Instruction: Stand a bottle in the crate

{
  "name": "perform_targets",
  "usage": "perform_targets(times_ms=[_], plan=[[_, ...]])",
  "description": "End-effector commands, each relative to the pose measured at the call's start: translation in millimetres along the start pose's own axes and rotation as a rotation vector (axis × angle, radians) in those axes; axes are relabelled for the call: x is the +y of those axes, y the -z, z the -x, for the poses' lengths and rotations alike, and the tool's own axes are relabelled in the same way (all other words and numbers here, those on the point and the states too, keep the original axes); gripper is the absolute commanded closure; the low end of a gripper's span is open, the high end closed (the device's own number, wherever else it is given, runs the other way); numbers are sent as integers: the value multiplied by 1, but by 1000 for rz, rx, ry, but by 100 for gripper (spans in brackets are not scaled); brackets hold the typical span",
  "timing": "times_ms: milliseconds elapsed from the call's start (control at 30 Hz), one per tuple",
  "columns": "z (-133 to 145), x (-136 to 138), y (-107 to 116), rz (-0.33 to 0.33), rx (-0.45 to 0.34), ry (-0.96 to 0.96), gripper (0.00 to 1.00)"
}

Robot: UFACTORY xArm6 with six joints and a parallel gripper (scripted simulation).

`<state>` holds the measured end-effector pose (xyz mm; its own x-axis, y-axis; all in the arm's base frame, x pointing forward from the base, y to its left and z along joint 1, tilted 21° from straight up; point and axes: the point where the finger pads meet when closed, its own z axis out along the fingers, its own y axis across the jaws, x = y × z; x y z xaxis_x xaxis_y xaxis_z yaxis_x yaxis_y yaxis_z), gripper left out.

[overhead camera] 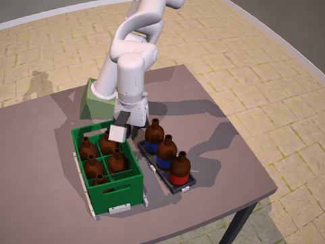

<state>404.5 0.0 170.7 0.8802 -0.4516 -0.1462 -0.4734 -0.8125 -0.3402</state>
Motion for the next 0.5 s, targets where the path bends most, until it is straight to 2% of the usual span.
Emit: perform_targets(times_ms=[0,33,100,133,233,467], plan=[[45,-53,3,-1,13,14,35],[53,-62,3,-1,13,14,35],[53,-62,3,-1,13,14,35],[76,-88,3,-1,13,14,35],[91,-105,4,-1,13,14,35],[91,-105,4,-1,13,14,35]])
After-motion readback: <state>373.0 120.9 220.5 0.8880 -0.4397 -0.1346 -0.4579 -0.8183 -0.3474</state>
